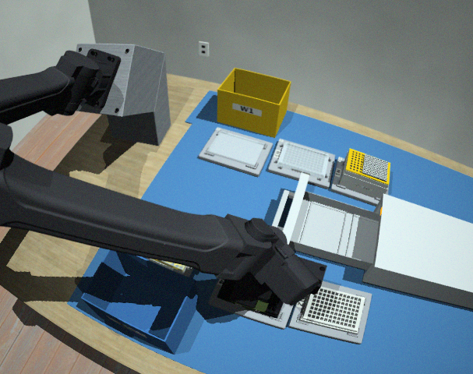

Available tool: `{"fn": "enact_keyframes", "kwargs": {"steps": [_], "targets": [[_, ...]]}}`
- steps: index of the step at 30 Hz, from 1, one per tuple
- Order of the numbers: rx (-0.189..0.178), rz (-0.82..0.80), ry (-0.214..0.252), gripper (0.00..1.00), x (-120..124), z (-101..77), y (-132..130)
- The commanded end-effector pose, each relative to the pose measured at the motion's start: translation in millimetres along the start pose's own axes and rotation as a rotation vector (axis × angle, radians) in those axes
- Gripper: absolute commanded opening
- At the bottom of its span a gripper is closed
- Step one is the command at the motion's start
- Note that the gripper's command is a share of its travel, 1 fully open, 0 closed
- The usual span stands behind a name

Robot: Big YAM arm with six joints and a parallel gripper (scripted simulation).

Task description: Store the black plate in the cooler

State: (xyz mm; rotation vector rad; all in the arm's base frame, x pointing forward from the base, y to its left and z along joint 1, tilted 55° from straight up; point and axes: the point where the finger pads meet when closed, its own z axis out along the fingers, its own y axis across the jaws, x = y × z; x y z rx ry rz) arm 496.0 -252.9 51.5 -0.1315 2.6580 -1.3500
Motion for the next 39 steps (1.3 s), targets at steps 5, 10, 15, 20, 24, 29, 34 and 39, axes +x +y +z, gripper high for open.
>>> {"fn": "enact_keyframes", "kwargs": {"steps": [5,10,15,20,24,29,34,39], "targets": [[0.003,-0.003,-0.036,0.0,-13.9,-17.0,4.7],[0.003,-0.003,-0.036,0.0,-13.9,-17.0,4.7],[0.003,-0.003,-0.036,0.0,-13.9,-17.0,4.7],[0.003,-0.003,-0.036,0.0,-13.9,-17.0,4.7],[0.003,-0.003,-0.036,0.0,-13.9,-17.0,4.7],[0.005,0.003,-0.038,0.0,-13.3,-22.1,0.1],[0.007,0.006,-0.04,0.0,-14.6,-29.2,-1.5],[0.0,-0.006,-0.03,0.0,-9.9,-32.6,5.3]]}}
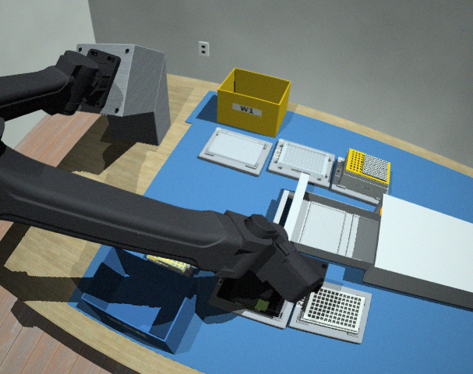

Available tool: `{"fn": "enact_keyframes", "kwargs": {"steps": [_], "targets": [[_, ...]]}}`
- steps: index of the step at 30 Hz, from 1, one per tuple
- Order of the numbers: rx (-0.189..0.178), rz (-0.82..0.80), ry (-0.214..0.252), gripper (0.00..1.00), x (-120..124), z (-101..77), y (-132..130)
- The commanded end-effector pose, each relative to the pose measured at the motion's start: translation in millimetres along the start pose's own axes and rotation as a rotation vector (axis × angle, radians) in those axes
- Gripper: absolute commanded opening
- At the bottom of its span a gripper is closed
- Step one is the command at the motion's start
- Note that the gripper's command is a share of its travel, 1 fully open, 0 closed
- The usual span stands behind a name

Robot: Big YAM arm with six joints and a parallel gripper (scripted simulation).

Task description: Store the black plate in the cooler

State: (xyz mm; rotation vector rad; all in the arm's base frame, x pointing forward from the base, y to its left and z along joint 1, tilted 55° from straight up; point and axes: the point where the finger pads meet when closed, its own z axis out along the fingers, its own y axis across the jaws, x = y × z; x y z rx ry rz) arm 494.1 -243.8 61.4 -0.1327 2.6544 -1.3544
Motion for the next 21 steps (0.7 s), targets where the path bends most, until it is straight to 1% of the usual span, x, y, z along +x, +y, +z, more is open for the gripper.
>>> {"fn": "enact_keyframes", "kwargs": {"steps": [1,4,6,7,10,16,19,21], "targets": [[-0.001,-0.001,-0.032,0.0,-10.1,-22.4,5.2],[0.004,0.009,-0.04,0.0,-15.0,-28.1,0.1],[0.004,0.009,-0.04,0.0,-15.0,-28.1,0.1],[-0.004,-0.007,-0.027,0.0,-12.5,-23.3,9.6],[0.001,0.004,-0.036,0.0,-11.5,-32.7,2.8],[0.002,0.007,-0.038,0.0,-12.9,-41.1,1.4],[-0.003,-0.006,-0.028,0.0,-10.3,-40.8,8.4],[0.001,0.004,-0.036,0.0,-11.0,-47.2,2.9]]}}
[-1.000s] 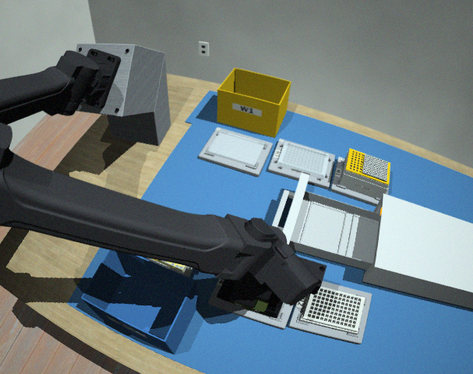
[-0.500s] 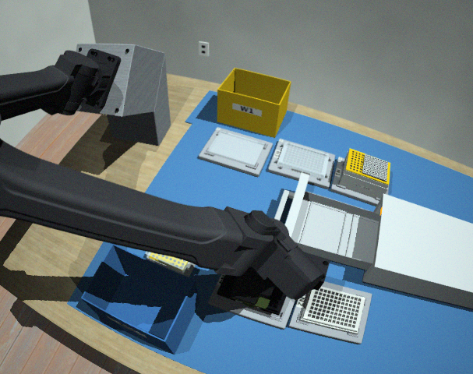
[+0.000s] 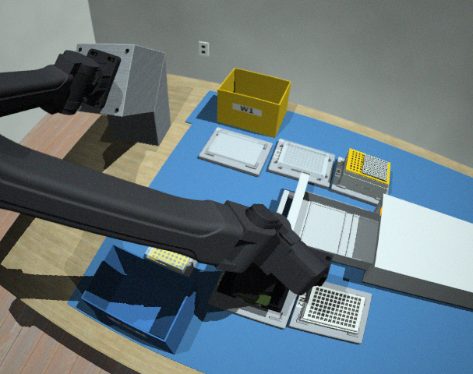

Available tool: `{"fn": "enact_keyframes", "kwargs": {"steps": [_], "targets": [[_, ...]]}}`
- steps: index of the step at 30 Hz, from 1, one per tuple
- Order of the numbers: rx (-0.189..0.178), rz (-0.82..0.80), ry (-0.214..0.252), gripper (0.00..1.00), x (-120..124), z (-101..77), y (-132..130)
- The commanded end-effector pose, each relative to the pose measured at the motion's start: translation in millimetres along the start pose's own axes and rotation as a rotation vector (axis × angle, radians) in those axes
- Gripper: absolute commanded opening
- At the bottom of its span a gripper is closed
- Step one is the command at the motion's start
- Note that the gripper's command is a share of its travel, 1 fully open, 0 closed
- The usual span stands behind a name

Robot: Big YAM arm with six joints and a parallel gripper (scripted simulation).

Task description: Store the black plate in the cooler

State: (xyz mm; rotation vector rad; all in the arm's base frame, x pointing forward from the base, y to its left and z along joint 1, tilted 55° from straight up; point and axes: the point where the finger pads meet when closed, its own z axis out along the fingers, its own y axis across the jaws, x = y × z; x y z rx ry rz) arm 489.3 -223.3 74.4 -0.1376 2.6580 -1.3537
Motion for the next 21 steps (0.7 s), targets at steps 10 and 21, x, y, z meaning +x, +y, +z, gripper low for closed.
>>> {"fn": "enact_keyframes", "kwargs": {"steps": [10,21], "targets": [[0.003,0.009,-0.038,0.0,-14.0,-31.9,1.6],[-0.003,-0.004,-0.028,0.0,-12.6,-39.2,8.3]]}}
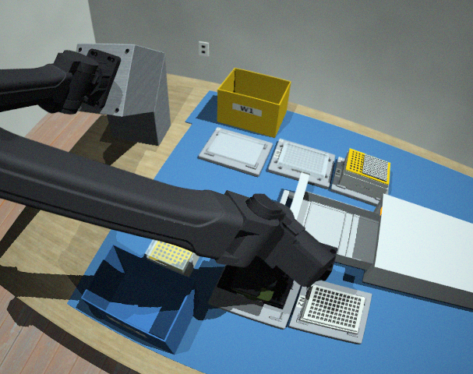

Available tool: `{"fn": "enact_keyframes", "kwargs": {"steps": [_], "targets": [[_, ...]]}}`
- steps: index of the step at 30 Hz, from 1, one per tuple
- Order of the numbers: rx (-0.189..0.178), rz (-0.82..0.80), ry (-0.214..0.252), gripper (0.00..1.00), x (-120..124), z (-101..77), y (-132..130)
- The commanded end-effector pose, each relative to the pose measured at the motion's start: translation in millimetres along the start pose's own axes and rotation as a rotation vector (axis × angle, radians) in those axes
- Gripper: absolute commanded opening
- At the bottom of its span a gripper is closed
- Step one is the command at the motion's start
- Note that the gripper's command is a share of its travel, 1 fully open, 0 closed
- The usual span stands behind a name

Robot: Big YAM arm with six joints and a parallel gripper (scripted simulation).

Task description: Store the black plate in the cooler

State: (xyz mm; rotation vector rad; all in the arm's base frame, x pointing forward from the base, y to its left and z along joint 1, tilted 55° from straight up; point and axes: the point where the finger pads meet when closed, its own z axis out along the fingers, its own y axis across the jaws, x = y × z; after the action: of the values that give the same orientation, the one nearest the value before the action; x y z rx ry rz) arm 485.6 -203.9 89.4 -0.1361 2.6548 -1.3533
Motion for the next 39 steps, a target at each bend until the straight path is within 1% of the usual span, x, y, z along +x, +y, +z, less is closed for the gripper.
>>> {"fn": "enact_keyframes", "kwargs": {"steps": [1,3,7,10,13,16,19,24,29,32,33,37,39], "targets": [[-0.002,-0.002,-0.029,0.0,-10.4,-18.3,6.5],[0.003,0.011,-0.039,0.0,-12.3,-25.2,-0.2],[0.004,0.014,-0.041,0.0,-13.5,-30.9,-1.3],[0.0,0.005,-0.034,0.0,-13.6,-31.1,3.8],[0.005,0.02,-0.045,0.0,-16.1,-39.9,-3.6],[0.003,0.014,-0.041,0.0,-16.2,-39.1,-0.9],[0.003,0.015,-0.041,0.0,-13.5,-44.2,-1.3],[0.003,0.014,-0.041,0.0,-16.1,-49.4,-0.3],[0.005,0.024,-0.048,0.0,-17.2,-59.3,-5.0],[0.005,0.022,-0.047,0.0,-18.0,-59.8,-4.2],[-0.003,-0.008,-0.024,0.0,-11.7,-52.1,10.1],[0.003,0.017,-0.043,0.0,-13.5,-66.1,-2.3],[0.004,0.022,-0.047,0.0,-15.9,-69.7,-4.2]]}}
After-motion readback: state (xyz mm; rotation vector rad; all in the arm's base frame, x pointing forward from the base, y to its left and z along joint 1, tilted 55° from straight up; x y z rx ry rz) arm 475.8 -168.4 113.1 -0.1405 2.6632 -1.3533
